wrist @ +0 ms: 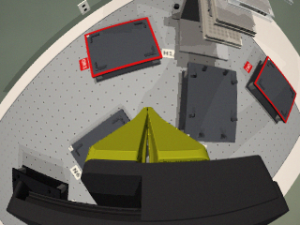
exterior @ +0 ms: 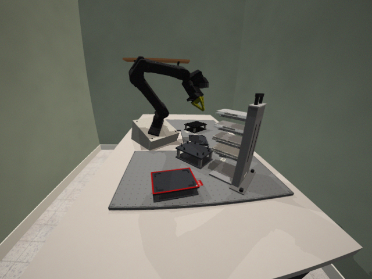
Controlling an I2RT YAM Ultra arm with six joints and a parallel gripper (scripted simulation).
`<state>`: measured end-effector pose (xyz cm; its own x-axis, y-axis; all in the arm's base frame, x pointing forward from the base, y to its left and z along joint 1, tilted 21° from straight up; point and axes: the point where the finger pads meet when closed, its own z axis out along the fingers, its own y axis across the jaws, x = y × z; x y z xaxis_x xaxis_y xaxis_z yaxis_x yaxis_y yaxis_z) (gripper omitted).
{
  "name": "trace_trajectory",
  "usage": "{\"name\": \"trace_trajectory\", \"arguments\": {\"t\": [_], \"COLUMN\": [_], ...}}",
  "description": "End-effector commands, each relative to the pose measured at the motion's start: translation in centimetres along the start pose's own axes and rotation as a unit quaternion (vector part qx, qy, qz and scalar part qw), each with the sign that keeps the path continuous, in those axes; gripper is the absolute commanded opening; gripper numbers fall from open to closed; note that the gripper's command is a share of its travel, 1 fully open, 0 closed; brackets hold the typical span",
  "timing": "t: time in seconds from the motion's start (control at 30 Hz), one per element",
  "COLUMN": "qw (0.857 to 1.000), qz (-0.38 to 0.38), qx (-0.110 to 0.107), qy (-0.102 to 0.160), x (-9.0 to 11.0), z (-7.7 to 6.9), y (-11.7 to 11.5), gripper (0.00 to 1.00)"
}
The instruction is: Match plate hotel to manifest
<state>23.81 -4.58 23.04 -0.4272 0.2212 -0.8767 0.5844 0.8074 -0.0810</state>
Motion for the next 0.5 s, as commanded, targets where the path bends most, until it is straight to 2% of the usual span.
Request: {"name": "trace_trajectory", "arguments": {"t": [0.0,0.1,0.13,0.17,0.47], "qw": [0.998,0.998,0.996,0.997,0.998], "qz": [0.048,0.048,0.07,0.05,0.049], "qx": [0.02,0.02,0.02,0.027,0.023], "qy": [-0.042,-0.042,-0.052,-0.043,-0.042], "x": [-0.9,-0.9,-2.3,-1.1,-1.5], "z": [-0.2,-0.2,-0.6,0.0,0.4], "y": [-0.5,-0.5,-1.3,-1.7,-4.4], "gripper": [0.0,0.0,0.0,0.0,0.0]}}
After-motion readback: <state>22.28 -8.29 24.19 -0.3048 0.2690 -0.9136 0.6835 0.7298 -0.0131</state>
